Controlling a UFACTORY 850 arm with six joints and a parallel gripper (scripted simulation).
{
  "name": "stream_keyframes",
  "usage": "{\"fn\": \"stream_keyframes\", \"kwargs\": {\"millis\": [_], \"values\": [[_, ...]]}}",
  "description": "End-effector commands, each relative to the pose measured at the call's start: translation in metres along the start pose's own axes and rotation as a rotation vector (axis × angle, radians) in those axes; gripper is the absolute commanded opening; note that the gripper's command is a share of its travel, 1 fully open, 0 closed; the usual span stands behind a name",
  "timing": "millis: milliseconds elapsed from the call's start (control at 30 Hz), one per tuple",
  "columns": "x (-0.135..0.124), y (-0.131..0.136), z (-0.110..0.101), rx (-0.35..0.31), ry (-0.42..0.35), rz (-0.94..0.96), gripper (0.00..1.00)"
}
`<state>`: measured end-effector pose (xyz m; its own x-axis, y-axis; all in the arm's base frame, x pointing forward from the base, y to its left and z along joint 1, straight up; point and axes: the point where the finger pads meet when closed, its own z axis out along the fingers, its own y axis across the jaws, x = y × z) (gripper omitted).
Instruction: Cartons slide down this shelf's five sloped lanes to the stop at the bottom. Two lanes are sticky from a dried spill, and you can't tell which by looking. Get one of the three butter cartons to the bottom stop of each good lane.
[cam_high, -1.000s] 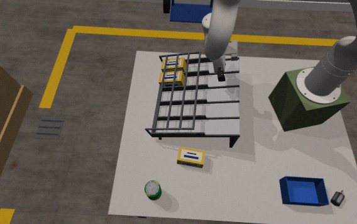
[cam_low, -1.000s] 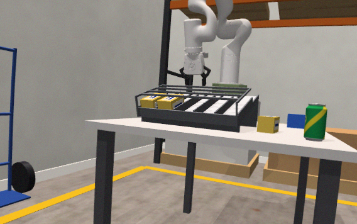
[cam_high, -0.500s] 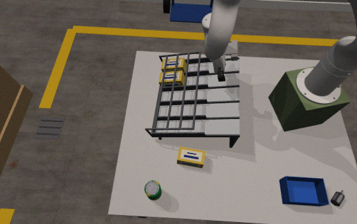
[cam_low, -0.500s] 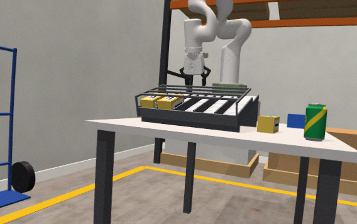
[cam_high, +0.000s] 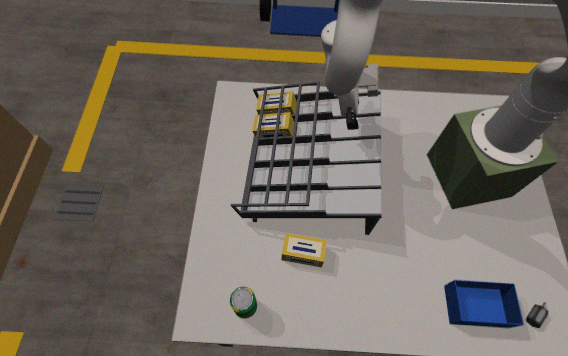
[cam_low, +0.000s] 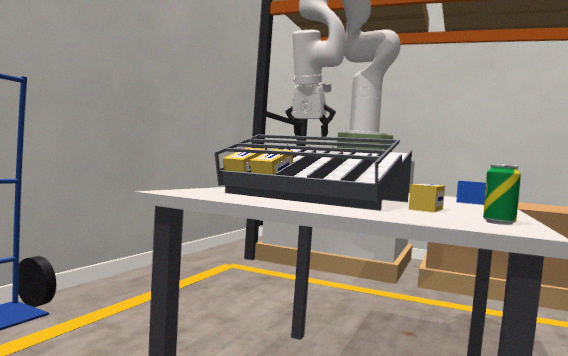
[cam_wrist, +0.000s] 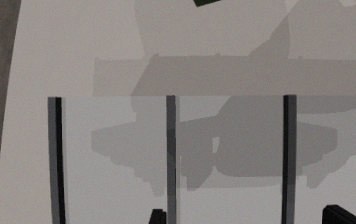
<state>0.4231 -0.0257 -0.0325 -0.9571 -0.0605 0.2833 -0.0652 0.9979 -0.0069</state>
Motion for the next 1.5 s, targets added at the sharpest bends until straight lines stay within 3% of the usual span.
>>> {"fn": "stream_keyframes", "kwargs": {"millis": [0, 567, 600, 1133, 1167, 1467], "values": [[-0.001, 0.000, -0.001, 0.000, -0.001, 0.000, 1.00], [-0.001, 0.000, -0.001, 0.000, -0.001, 0.000, 1.00], [-0.001, 0.000, 0.026, 0.000, -0.001, 0.000, 1.00], [-0.001, 0.000, 0.026, 0.000, -0.001, 0.000, 1.00], [-0.001, 0.000, 0.026, 0.000, -0.002, 0.000, 0.00], [-0.001, 0.000, 0.026, 0.000, -0.002, 0.000, 0.00]]}}
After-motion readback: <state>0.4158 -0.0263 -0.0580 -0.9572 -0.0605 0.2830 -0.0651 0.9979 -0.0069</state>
